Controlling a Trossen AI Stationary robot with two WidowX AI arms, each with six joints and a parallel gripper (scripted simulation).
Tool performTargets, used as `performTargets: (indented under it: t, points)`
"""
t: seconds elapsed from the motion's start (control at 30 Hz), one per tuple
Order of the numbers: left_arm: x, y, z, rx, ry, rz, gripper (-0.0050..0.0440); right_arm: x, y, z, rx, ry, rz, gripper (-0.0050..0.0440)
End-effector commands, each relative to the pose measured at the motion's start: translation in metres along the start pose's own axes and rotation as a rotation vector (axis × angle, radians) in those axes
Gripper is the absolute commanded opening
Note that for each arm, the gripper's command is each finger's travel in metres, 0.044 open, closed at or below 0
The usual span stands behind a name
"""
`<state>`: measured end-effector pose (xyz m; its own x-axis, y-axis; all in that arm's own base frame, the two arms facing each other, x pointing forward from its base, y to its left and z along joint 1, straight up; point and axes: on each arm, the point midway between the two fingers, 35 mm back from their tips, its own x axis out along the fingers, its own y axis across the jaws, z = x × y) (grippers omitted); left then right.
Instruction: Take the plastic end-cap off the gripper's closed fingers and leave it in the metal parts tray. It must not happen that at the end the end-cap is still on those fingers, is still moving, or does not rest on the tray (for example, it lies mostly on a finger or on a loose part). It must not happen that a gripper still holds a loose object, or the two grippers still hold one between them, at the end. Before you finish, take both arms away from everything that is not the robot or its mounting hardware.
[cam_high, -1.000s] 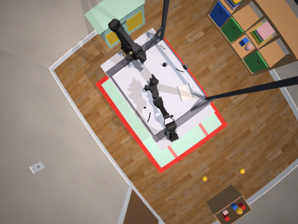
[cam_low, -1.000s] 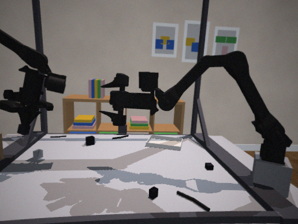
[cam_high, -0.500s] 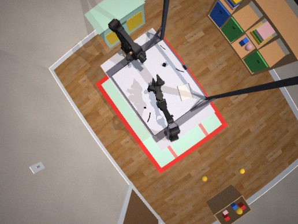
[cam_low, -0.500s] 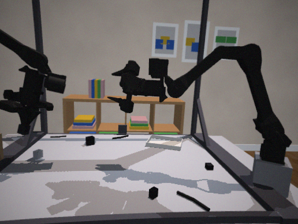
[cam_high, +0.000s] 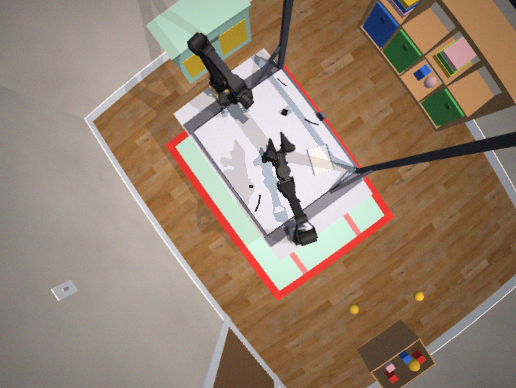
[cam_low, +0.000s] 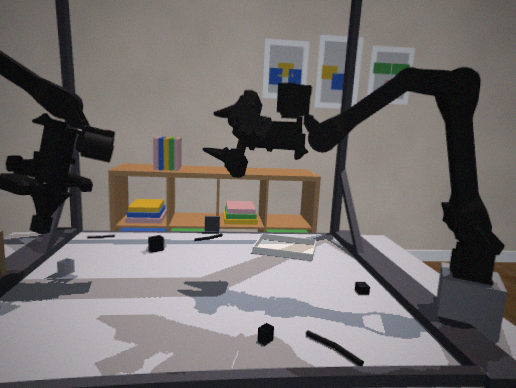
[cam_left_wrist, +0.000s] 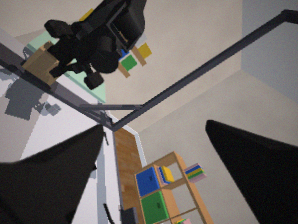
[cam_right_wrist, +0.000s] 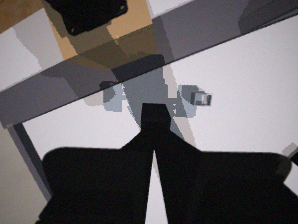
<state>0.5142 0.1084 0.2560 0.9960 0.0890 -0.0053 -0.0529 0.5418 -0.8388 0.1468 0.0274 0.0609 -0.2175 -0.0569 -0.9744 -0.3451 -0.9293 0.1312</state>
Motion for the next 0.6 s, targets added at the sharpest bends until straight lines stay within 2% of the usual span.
performTargets:
  t: [0.0,0.17,0.57]
  points:
    - [-0.017,-0.03,0.007,0.077,-0.018,-0.035,0.044,-0.003,-0.001,-0.001,0.0,0.011,-0.007,0.0]
    - [-0.025,-0.037,0.007,0.117,-0.019,-0.039,0.044,-0.003,-0.001,-0.001,0.0,0.011,-0.007,0.0]
    - [-0.064,-0.068,-0.002,0.304,-0.013,-0.054,0.044,-0.003,-0.001,-0.001,0.0,0.011,-0.007,0.0]
